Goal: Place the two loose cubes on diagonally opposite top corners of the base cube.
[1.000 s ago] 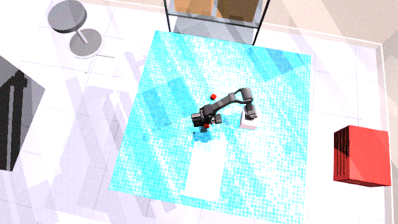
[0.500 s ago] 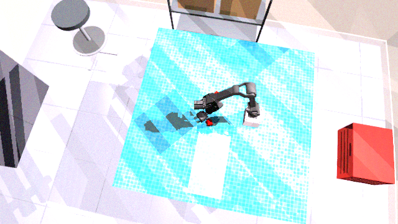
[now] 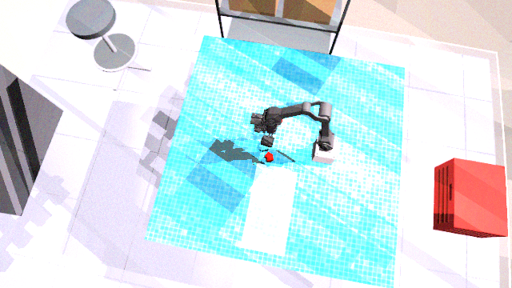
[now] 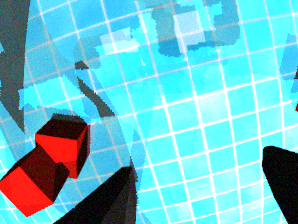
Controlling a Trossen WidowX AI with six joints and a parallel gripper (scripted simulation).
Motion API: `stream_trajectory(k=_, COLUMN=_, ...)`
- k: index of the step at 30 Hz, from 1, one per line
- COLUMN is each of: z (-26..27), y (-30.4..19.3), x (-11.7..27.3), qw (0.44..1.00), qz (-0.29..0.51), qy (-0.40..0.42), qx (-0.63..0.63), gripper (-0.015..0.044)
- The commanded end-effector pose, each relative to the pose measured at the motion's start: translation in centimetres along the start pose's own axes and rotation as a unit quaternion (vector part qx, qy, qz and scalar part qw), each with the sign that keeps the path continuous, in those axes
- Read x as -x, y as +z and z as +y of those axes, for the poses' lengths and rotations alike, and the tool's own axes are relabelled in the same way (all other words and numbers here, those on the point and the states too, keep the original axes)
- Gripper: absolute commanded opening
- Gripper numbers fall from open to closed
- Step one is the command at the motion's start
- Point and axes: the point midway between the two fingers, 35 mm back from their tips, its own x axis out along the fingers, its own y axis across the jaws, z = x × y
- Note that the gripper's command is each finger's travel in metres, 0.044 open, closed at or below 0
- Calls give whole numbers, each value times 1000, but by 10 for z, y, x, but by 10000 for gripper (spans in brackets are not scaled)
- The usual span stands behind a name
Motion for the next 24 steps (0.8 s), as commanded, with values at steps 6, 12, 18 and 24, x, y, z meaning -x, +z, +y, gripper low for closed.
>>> stream_trajectory(k=6, z=-41, y=3, x=10, qw=980, qz=-4, qy=0, qx=197, gripper=265)
stream_trajectory(k=12, z=-66, y=1, x=15, qw=949, qz=-4, qy=-2, qx=316, gripper=265)
stream_trajectory(k=18, z=-92, y=-3, x=20, qw=903, qz=-3, qy=-4, qx=430, gripper=265)
stream_trajectory(k=24, z=-117, y=-10, x=26, qw=843, qz=-2, qy=-6, qx=538, gripper=265)
